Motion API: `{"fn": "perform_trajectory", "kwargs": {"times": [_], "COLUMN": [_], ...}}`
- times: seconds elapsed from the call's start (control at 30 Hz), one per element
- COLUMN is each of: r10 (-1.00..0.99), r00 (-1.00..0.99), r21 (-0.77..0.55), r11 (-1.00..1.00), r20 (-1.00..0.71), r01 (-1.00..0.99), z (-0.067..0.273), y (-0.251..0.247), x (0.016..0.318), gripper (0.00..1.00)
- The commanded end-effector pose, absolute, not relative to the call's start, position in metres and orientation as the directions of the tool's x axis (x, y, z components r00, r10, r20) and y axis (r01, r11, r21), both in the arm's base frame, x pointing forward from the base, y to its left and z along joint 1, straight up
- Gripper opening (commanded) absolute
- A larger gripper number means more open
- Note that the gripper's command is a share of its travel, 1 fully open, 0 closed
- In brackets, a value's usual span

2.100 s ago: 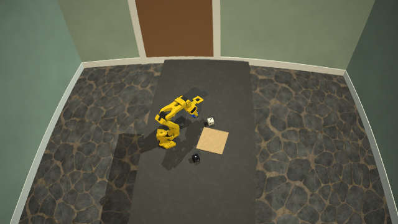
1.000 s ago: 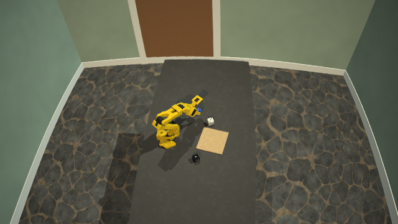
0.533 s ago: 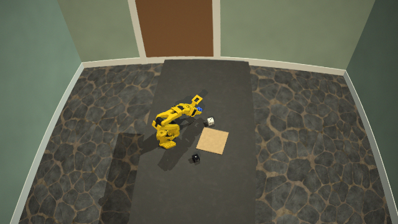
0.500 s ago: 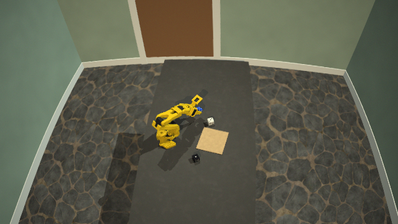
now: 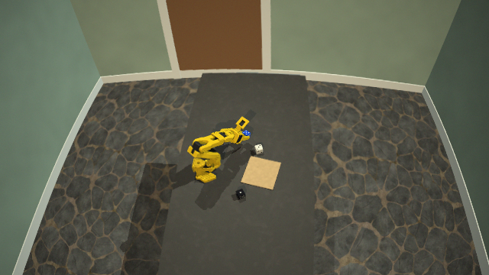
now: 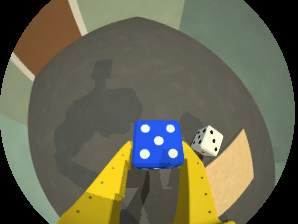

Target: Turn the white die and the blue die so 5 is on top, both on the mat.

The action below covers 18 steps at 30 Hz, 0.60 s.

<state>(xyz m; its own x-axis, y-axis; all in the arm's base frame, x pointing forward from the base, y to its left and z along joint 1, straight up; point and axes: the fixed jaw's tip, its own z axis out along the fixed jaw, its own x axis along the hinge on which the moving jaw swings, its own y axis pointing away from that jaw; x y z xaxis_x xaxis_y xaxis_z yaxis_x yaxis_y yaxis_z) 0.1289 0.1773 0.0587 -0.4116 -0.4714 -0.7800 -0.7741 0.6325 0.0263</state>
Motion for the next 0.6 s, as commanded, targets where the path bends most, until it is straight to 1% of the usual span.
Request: {"fn": "perform_trajectory", "kwargs": {"times": [0.0,0.3,0.57], "r10": [-0.406,-0.314,-0.272], "r00": [-0.358,-0.279,-0.244], "r21": [0.023,0.02,0.018], "r11": [0.634,0.633,0.633], "r20": [-0.841,-0.908,-0.931], "r01": [-0.773,-0.774,-0.774], "z": [0.0652,0.0658,0.0675], "y": [0.1849,0.189,0.1889], "x": [0.1373,0.1418,0.1424], "gripper": [0.0,0.0,0.0]}}
